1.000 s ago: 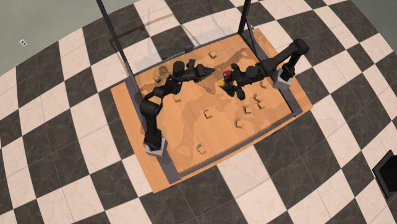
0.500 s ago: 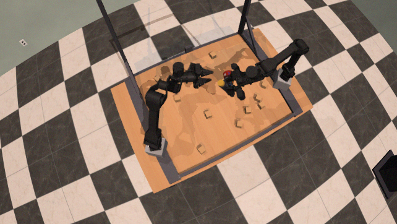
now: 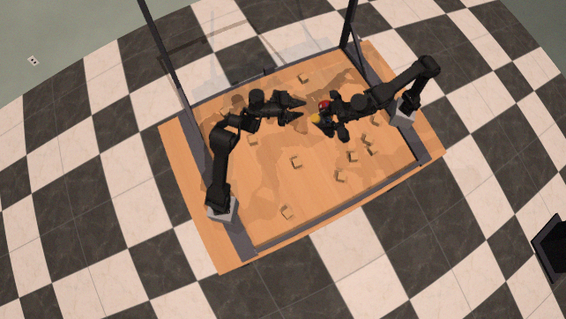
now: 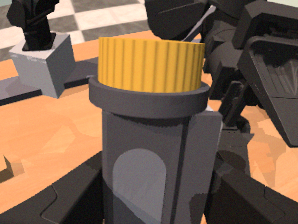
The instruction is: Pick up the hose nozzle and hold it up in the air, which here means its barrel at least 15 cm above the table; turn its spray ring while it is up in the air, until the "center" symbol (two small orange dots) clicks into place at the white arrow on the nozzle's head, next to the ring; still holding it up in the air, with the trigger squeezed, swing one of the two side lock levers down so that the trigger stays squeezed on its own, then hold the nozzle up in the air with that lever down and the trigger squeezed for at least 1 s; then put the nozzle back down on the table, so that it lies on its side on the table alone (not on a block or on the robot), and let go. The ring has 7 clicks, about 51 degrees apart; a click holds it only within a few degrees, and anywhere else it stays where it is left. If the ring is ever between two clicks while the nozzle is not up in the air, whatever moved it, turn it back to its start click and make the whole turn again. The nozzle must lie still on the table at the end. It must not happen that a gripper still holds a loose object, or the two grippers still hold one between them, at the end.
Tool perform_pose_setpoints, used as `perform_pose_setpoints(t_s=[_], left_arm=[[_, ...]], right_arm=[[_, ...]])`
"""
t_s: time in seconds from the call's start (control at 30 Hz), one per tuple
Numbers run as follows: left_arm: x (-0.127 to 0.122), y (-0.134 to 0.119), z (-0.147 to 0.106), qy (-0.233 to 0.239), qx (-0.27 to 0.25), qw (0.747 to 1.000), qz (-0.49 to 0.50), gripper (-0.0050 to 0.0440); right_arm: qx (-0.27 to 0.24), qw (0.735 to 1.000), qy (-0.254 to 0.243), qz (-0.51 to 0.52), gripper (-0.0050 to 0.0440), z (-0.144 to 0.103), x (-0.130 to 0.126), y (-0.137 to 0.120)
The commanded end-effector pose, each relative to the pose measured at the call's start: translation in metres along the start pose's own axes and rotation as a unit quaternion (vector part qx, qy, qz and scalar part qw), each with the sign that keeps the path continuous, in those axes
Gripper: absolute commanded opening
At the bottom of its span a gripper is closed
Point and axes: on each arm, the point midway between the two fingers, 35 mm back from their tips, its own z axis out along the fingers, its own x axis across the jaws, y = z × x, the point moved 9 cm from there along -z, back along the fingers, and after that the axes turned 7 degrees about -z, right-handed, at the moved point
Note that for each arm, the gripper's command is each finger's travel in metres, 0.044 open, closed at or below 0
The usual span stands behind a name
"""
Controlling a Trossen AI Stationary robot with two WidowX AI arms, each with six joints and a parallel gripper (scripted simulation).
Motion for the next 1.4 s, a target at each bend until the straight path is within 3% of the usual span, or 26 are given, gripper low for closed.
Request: perform_pose_setpoints(t_s=[0.0, 1.37], left_arm=[[-0.002, 0.013, -0.007, 0.002, -0.021, 1.000, 0.006, 0.0170], [-0.002, 0.013, -0.007, 0.001, -0.021, 1.000, 0.006, 0.0170]], right_arm=[[0.000, 1.000, -0.005, 0.008, 0.0406, 0.007, -0.006, 0.001], [0.000, 1.000, -0.003, 0.005, 0.0406, 0.069, -0.008, 0.000]])
